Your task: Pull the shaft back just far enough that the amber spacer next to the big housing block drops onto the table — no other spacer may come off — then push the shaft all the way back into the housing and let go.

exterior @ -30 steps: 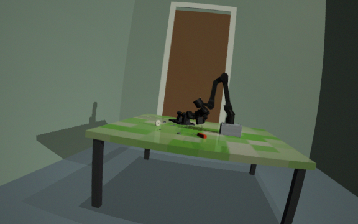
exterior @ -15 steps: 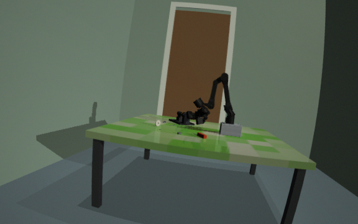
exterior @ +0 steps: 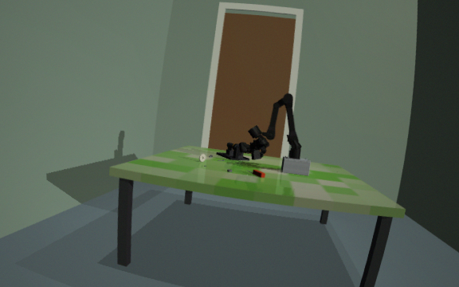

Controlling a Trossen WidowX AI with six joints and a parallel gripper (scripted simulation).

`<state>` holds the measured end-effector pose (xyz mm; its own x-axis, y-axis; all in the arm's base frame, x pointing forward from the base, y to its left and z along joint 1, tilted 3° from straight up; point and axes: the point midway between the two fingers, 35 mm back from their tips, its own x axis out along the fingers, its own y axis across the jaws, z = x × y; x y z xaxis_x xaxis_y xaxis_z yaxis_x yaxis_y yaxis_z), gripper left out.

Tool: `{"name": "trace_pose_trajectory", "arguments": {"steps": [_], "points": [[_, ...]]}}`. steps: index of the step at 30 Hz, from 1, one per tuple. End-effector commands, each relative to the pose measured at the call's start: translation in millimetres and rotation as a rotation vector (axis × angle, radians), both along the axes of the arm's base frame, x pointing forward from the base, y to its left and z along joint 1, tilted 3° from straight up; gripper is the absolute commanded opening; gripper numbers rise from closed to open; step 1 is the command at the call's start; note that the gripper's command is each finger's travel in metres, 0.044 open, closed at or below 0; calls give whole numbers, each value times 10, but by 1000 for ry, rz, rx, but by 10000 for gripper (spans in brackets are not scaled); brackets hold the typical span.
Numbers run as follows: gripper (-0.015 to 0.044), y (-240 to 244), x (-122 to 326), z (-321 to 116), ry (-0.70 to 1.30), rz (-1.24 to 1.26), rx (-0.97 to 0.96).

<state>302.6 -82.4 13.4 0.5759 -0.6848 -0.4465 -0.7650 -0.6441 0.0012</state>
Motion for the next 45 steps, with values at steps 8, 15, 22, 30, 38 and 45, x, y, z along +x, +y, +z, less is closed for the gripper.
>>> {"name": "trace_pose_trajectory", "arguments": {"steps": [8, 15, 22, 30, 38, 45], "points": [[0, 11, -12, -1, -3, -2, 3], [0, 17, -17, -2, -3, -2, 3], [0, 23, -22, -2, -3, -2, 3], [0, 29, -27, -3, -3, -2, 3], [0, 36, -33, -4, -3, -2, 3], [0, 42, -38, -4, -3, -2, 3]]}}
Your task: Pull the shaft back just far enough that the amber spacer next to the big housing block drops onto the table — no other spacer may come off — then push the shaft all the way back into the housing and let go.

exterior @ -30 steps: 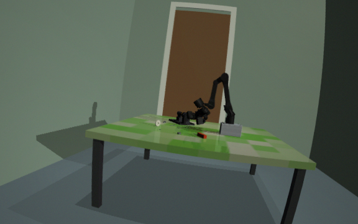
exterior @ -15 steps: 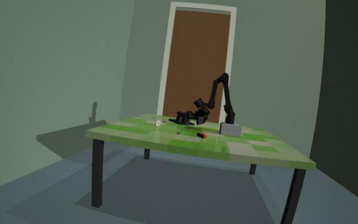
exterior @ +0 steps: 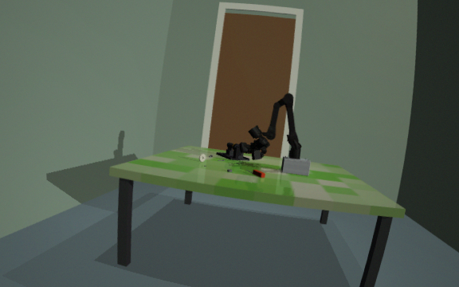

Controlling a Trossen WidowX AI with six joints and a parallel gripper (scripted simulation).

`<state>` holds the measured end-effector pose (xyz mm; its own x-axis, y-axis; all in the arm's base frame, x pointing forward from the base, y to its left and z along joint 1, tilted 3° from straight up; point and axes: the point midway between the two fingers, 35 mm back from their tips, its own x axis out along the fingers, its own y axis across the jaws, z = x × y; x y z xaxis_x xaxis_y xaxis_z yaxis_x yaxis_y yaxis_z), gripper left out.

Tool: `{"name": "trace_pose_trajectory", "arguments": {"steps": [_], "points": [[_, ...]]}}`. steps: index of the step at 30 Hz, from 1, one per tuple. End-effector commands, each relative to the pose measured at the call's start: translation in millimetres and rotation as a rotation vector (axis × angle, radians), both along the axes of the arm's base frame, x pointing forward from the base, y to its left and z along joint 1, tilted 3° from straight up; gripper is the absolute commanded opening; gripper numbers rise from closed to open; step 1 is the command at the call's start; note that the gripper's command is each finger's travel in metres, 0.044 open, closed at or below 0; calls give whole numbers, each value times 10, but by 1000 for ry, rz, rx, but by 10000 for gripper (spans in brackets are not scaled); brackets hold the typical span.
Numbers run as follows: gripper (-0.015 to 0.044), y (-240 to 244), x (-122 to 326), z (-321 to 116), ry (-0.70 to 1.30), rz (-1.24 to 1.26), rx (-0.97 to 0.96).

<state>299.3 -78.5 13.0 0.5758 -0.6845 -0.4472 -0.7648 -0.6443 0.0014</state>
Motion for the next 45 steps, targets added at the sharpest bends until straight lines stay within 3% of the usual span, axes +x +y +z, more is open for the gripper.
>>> {"name": "trace_pose_trajectory", "arguments": {"steps": [1, 45], "points": [[0, 4, -6, 0, -3, -2, 3], [0, 30, -25, -4, 1, 0, 0]]}}
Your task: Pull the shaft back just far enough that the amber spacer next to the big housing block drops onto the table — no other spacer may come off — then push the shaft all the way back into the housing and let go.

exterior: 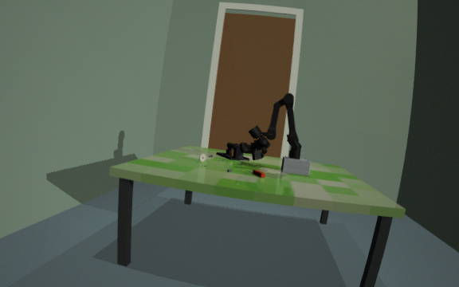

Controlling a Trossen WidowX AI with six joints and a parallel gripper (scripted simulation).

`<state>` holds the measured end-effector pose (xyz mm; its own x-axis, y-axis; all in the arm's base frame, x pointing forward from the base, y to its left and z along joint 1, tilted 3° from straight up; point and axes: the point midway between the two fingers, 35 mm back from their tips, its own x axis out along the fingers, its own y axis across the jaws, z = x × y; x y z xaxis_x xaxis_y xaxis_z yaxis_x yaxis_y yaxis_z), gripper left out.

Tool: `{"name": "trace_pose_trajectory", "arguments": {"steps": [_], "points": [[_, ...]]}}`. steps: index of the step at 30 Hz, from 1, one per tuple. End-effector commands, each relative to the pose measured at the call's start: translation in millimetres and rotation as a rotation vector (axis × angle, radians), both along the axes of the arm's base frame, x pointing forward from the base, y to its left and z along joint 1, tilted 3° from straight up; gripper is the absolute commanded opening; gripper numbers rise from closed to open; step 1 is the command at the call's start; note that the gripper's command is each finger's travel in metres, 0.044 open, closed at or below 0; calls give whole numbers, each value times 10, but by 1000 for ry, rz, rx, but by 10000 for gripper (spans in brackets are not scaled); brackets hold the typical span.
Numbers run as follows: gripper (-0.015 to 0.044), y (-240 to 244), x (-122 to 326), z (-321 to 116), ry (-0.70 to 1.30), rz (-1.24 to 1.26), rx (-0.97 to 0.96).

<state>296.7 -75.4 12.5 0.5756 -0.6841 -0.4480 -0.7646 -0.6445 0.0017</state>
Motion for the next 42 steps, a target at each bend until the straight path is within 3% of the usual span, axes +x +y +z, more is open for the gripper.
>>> {"name": "trace_pose_trajectory", "arguments": {"steps": [1, 42], "points": [[0, -1, 1, 0, 0, 0, 0], [0, -103, 82, 11, -4, -3, 2]]}}
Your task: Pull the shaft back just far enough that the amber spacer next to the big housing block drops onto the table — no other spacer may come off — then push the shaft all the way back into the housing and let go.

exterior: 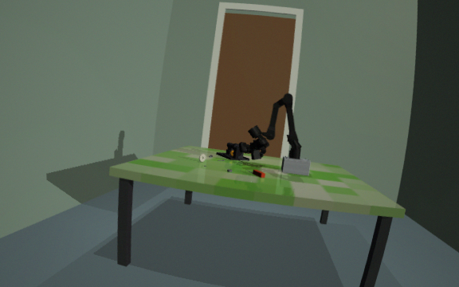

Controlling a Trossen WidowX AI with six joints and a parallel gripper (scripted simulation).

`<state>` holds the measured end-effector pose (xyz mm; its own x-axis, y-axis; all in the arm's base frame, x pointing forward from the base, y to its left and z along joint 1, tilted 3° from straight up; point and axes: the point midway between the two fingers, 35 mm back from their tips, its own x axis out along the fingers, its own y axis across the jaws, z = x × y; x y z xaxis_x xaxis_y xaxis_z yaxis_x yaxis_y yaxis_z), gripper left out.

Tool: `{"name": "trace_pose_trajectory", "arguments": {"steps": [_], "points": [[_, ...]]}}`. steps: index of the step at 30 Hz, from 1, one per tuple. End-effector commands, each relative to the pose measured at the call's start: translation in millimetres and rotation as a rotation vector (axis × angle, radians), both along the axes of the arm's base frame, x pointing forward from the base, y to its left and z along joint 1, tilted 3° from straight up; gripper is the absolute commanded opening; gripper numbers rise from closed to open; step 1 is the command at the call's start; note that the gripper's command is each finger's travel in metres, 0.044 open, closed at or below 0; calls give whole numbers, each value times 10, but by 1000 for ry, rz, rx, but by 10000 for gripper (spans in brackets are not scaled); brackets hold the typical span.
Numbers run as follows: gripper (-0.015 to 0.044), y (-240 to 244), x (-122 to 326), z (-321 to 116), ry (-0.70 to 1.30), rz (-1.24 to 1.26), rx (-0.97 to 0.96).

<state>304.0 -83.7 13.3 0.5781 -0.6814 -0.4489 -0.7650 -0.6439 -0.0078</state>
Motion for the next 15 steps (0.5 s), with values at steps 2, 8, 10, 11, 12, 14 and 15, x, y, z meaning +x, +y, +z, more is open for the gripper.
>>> {"name": "trace_pose_trajectory", "arguments": {"steps": [2, 8, 10, 11, 12, 14, 15], "points": [[0, -26, 14, 4, 2, -2, -5], [0, -45, 29, 5, 2, -2, -5], [0, -51, 34, 5, 2, -2, -5], [0, -54, 37, 6, 2, -2, -5], [0, -57, 39, 6, 2, -2, -5], [0, -63, 45, 6, 2, -2, -5], [0, -66, 47, 6, 2, -2, -6]]}}
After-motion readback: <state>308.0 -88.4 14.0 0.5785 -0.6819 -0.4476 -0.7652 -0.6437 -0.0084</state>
